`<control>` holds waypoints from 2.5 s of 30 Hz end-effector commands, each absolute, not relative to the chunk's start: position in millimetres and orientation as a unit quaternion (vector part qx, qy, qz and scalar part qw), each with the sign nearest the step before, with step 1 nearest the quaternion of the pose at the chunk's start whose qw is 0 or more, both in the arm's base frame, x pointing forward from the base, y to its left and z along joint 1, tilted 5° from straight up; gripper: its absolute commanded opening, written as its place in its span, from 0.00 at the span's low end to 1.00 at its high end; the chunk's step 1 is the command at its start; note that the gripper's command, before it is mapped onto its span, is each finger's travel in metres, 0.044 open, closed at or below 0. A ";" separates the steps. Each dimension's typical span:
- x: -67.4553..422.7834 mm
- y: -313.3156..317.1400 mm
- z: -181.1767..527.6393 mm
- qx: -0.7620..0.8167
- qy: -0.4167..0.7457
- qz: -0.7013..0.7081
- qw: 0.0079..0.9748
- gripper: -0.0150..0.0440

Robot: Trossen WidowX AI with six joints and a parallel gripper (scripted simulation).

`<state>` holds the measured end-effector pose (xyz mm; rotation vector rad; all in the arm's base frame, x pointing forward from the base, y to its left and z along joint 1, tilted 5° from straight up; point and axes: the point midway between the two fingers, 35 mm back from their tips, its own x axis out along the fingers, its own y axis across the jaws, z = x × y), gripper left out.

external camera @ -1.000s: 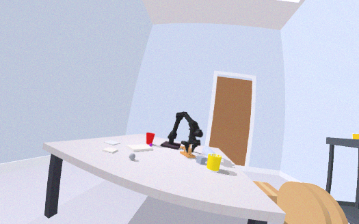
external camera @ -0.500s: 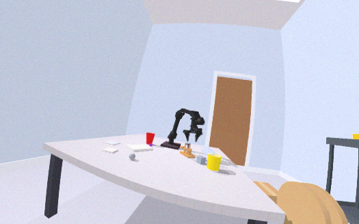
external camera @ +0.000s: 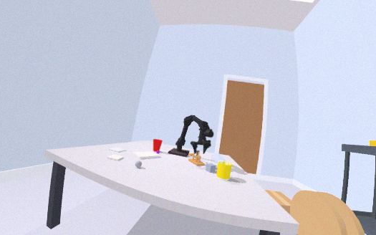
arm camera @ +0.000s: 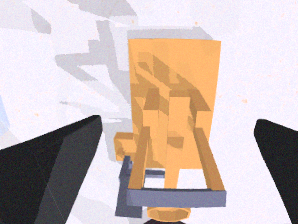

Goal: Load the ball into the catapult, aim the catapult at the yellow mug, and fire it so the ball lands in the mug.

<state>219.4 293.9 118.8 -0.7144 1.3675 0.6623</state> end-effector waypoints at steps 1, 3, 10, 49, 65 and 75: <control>220.4 294.2 112.0 -0.318 0.604 0.295 0.668 1.00; 220.7 294.3 110.1 -0.318 0.604 0.295 0.668 1.00; 222.2 295.0 98.9 -0.318 0.604 0.295 0.668 1.00; 225.5 295.2 62.6 -0.315 0.604 0.294 0.671 0.56; 220.9 294.6 112.0 -0.315 0.604 0.294 0.671 0.25; 223.3 295.9 99.0 -0.317 0.604 0.295 0.669 0.25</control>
